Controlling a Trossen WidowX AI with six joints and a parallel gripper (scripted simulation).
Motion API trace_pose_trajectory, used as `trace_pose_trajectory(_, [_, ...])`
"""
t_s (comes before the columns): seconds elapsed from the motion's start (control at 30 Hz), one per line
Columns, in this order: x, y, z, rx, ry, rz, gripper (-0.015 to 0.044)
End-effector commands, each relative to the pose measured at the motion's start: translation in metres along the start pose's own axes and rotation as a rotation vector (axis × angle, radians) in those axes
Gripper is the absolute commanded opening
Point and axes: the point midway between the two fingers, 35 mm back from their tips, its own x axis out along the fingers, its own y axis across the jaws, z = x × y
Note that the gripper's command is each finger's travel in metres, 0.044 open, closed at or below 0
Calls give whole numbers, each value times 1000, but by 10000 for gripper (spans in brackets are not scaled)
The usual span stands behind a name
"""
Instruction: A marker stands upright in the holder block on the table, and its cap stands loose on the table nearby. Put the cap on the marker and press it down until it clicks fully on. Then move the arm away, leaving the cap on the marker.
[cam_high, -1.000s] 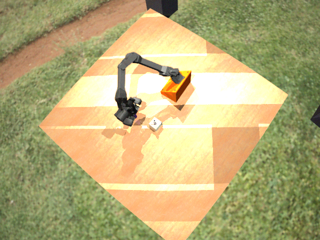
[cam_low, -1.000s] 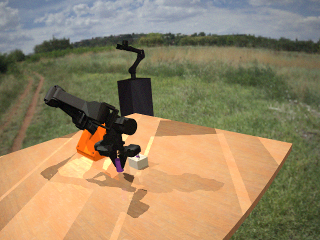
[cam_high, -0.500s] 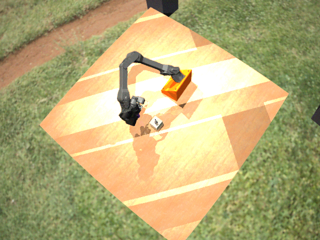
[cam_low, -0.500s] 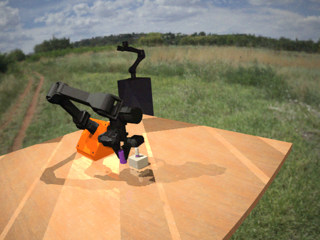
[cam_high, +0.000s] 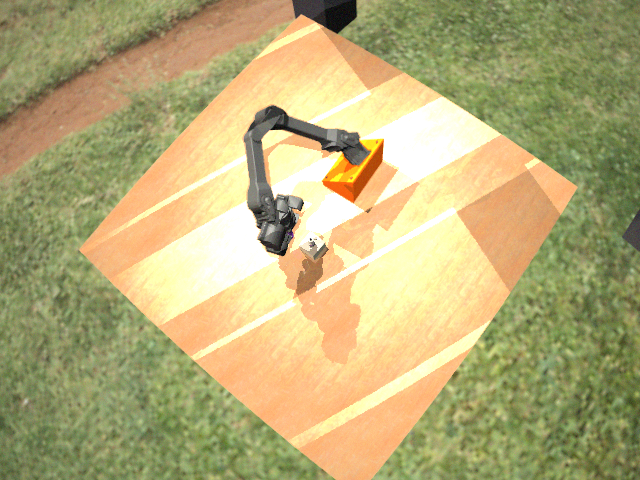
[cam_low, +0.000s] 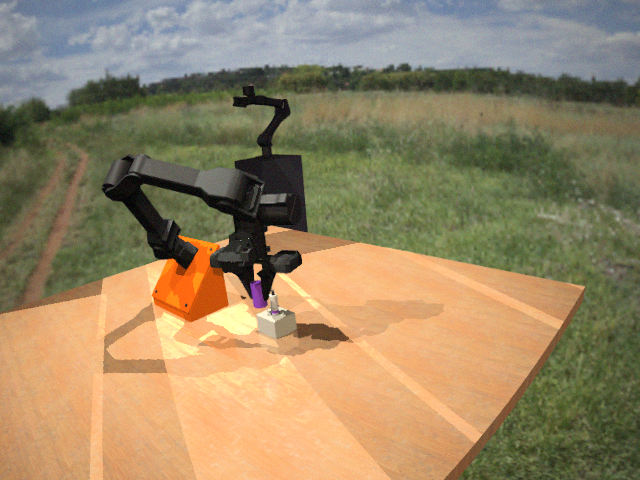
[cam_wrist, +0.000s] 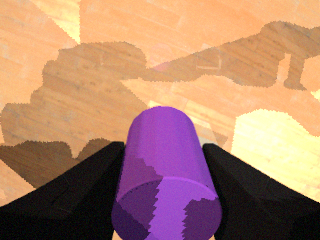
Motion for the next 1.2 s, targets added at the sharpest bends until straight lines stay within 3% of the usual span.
trace_pose_trajectory(0.0, [-6, -1, -20, 7, 7, -6, 0])
trace_pose_trajectory(0.47, [-25, -8, -69, 38, -4, -13, 0])
trace_pose_trajectory(1.17, [-4, -8, -69, 39, -4, -13, 0])
